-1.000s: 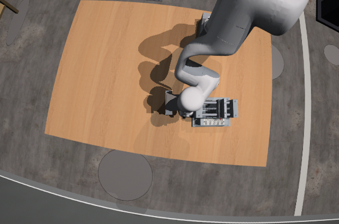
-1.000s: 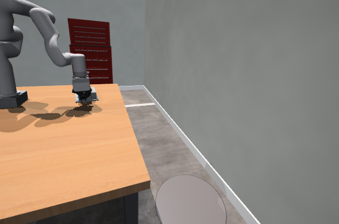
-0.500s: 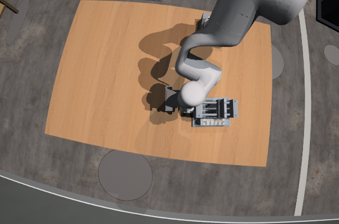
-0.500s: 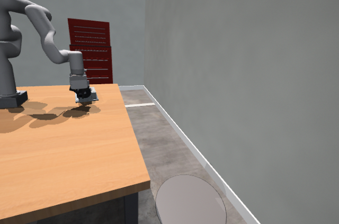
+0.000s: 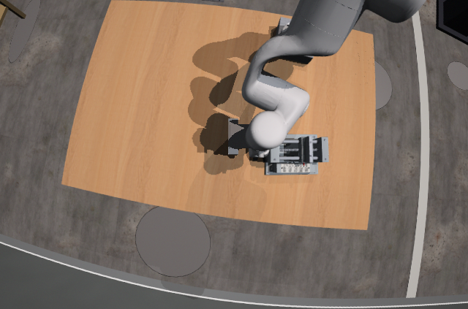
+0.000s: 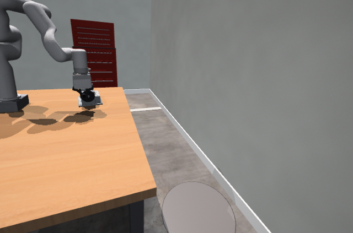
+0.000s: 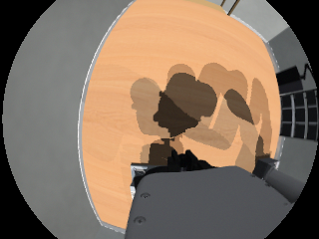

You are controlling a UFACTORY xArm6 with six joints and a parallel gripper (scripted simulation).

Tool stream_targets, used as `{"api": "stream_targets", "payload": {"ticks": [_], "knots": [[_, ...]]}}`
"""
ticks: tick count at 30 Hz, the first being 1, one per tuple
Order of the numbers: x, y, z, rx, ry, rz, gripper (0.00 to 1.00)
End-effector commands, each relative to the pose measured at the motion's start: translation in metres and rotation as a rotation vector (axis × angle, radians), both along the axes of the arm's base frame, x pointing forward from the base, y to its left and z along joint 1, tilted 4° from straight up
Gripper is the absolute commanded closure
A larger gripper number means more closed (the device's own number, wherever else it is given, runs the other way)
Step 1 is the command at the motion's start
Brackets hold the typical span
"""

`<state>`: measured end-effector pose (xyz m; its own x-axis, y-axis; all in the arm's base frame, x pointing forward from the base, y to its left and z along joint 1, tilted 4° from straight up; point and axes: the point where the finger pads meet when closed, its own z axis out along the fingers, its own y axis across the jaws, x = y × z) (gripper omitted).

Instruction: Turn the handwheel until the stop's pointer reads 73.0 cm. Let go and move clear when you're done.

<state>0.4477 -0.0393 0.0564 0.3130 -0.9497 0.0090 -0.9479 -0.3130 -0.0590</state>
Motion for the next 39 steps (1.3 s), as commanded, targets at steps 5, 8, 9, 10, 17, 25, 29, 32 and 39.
{"api": "stream_targets", "payload": {"ticks": [5, 8, 9, 10, 17, 25, 29, 32, 39], "knots": [[0.014, 0.004, 0.012, 0.0, -0.008, 0.001, 0.94], [0.019, 0.006, 0.013, 0.0, -0.008, 0.001, 0.94], [0.019, 0.006, 0.013, 0.0, -0.008, 0.001, 0.94], [0.019, 0.006, 0.013, 0.0, -0.008, 0.001, 0.94], [0.032, 0.01, 0.012, 0.0, -0.008, 0.001, 0.94], [0.044, 0.014, 0.003, 0.0, -0.008, 0.001, 0.94], [0.046, 0.015, 0.0, 0.0, -0.008, 0.001, 0.94], [0.048, 0.015, -0.006, 0.0, -0.008, 0.001, 0.94], [0.048, 0.015, -0.023, 0.0, -0.008, 0.001, 0.94]]}}
